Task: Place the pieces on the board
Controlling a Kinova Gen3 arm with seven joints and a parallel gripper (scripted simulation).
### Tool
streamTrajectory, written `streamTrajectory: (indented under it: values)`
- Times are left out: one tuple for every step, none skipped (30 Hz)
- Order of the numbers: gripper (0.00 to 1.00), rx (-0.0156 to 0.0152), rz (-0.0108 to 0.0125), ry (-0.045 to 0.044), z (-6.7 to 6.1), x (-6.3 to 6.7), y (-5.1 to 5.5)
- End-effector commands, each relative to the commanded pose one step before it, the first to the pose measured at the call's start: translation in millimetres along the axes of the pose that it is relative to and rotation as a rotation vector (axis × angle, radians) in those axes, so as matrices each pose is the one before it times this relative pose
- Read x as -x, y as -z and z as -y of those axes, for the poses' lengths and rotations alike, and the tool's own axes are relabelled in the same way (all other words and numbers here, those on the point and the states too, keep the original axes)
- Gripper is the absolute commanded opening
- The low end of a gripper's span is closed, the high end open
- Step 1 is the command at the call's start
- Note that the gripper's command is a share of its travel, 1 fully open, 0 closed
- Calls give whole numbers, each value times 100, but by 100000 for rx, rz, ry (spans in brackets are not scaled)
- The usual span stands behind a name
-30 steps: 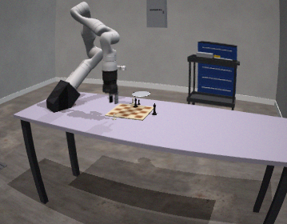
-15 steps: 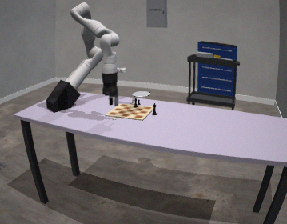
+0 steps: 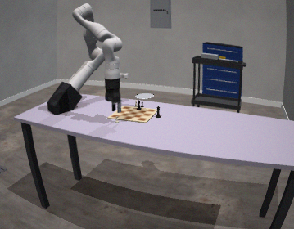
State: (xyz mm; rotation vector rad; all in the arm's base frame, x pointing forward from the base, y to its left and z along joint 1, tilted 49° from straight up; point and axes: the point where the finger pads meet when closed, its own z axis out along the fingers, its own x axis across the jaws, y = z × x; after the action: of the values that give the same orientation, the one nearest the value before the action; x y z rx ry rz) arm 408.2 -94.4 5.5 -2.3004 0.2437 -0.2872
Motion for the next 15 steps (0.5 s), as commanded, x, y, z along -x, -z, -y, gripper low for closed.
streamTrajectory:
  values:
    - [68, -235, 310, 178, 124, 48, -469]
    - [68, 0, 0, 0, -1, -1, -130]
    - [68, -1, 0, 1, 0, 0, -124]
    - [68, 0, 0, 0, -1, -1, -117]
    - [68, 0, 0, 0, -1, -1, -110]
    - [68, 0, 0, 0, -1, 0, -103]
    - [68, 0, 0, 0, 0, 0, -95]
    - [68, 0, 0, 0, 0, 0, -87]
    - [68, 0, 0, 0, -1, -1, -79]
    - [68, 0, 0, 0, 0, 0, 0]
    - [68, 0, 0, 0, 0, 0, 0]
    - [68, 0, 0, 0, -1, -1, -71]
    - [68, 0, 0, 0, 0, 0, -62]
    - [68, 0, 0, 0, 0, 0, -54]
    - [68, 0, 0, 0, 0, 0, -46]
